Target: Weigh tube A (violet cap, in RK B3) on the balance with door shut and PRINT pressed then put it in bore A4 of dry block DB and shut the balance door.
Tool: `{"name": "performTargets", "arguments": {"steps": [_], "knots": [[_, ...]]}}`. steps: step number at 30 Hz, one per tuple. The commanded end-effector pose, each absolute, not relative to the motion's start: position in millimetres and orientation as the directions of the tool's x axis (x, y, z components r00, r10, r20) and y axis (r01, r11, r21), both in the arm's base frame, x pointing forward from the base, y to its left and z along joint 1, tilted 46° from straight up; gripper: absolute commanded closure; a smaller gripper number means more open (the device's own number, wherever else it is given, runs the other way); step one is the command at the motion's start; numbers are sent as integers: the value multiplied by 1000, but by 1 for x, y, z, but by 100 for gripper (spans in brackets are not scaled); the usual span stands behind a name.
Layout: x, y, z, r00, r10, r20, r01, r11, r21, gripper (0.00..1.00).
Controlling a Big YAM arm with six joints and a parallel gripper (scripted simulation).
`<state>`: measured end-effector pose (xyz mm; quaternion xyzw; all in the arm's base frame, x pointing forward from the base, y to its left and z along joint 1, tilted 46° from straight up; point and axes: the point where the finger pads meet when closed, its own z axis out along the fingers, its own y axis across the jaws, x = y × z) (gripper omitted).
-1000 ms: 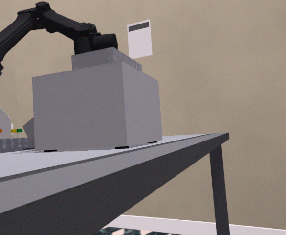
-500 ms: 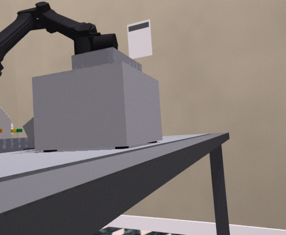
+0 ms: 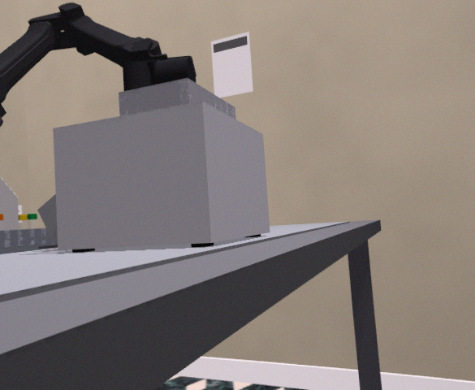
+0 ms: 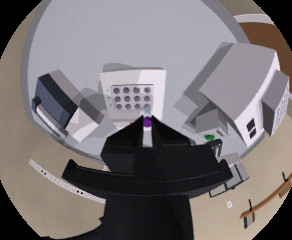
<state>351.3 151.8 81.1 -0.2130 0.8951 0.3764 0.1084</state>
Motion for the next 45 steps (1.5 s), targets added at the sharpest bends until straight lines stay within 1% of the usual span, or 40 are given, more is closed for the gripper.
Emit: {"name": "performTargets", "arguments": {"steps": [1,14,45], "knots": [[360,152,88,-879,-295,-375,-475,627,618,91],[353,157,73,-889,-295,-349,-456,629,630,91],[350,162,69,-881,-312,-357,-473,621,625,91]]}}
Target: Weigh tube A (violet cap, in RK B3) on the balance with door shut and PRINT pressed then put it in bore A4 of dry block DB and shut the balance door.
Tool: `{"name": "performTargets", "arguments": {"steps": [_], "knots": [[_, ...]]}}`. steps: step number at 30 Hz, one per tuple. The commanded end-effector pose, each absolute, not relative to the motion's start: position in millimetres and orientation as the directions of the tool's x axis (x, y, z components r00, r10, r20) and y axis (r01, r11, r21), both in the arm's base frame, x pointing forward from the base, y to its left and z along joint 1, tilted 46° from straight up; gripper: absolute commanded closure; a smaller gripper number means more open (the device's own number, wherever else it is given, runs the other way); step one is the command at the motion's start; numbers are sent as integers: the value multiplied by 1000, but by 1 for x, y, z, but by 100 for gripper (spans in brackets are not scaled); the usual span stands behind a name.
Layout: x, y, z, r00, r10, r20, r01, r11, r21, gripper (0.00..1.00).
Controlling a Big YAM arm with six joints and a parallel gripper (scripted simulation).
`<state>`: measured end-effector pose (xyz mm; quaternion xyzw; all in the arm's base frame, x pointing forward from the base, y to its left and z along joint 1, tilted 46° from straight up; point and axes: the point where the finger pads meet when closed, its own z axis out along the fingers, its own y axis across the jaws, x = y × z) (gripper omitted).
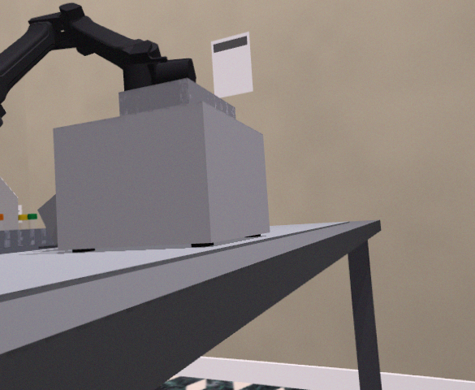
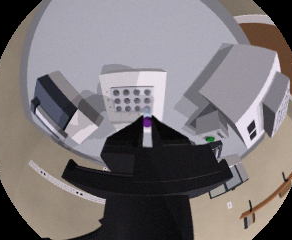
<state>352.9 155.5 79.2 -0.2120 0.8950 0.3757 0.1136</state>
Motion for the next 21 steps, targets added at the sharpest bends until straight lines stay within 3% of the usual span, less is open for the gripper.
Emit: {"name": "performTargets", "arguments": {"steps": [1,21], "knots": [[350,161,69,-880,-312,-357,-473,621,625,91],[349,159,68,-880,-311,-360,-474,622,623,91]]}}
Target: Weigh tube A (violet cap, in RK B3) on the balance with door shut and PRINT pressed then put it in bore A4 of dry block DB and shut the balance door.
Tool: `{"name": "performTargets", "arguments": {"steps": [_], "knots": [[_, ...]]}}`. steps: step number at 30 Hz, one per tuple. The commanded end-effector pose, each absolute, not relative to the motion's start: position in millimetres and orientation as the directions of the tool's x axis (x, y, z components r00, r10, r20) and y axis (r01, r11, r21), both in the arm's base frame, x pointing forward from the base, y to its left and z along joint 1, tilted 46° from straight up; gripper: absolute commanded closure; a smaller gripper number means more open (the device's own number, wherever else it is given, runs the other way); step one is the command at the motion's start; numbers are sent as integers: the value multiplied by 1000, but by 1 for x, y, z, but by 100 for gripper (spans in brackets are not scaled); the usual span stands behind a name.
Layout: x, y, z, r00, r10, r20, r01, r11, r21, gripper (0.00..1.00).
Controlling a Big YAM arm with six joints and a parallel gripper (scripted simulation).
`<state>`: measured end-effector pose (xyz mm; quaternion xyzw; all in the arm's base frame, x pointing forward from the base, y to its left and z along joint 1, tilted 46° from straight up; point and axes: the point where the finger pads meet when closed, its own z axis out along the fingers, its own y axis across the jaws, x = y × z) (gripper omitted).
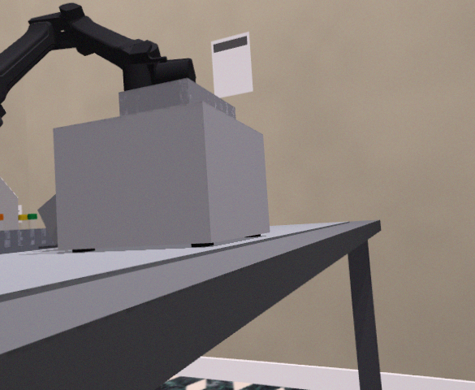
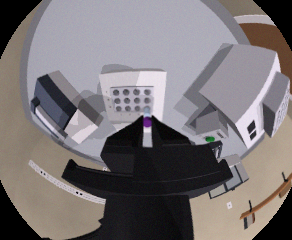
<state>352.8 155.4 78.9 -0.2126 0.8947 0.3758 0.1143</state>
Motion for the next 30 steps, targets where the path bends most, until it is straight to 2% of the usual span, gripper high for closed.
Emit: {"name": "performTargets", "arguments": {"steps": [1,30], "knots": [[349,159,68,-880,-311,-360,-474,622,623,91],[348,157,66,-881,-308,-359,-472,625,622,91]]}}
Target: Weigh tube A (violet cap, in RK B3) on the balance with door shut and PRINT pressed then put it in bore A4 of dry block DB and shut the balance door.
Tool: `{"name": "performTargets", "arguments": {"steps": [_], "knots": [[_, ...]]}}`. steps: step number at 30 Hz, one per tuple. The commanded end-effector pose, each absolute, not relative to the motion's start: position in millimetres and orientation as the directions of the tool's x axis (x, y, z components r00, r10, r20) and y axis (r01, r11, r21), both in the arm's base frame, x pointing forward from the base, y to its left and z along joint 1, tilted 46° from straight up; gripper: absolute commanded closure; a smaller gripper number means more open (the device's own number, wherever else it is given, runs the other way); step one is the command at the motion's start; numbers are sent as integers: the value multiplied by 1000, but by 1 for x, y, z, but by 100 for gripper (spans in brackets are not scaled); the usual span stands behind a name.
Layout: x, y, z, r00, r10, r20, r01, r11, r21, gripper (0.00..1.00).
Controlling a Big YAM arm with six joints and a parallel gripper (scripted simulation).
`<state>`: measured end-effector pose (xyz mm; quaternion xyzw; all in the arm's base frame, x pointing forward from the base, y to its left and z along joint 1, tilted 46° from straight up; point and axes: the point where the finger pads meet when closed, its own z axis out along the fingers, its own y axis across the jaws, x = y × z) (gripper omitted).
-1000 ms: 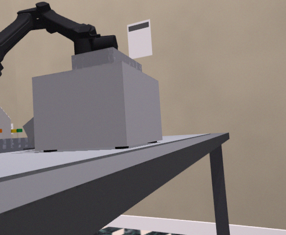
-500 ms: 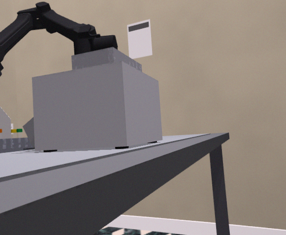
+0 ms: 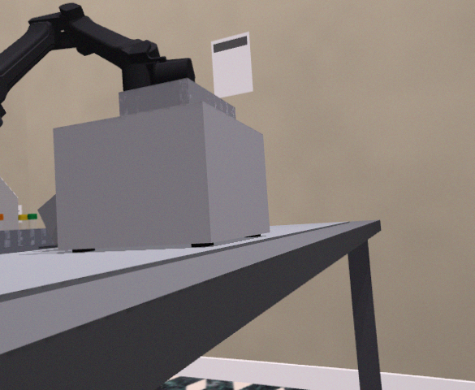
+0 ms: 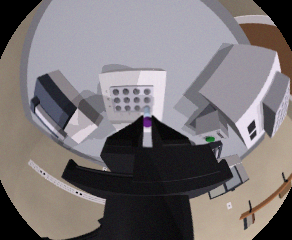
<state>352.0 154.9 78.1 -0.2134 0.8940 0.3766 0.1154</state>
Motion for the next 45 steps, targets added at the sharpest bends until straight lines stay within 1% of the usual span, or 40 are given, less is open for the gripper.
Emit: {"name": "performTargets", "arguments": {"steps": [1,45], "knots": [[348,156,66,-881,-308,-359,-472,625,622,91],[347,154,64,-883,-304,-357,-468,627,623,91]]}}
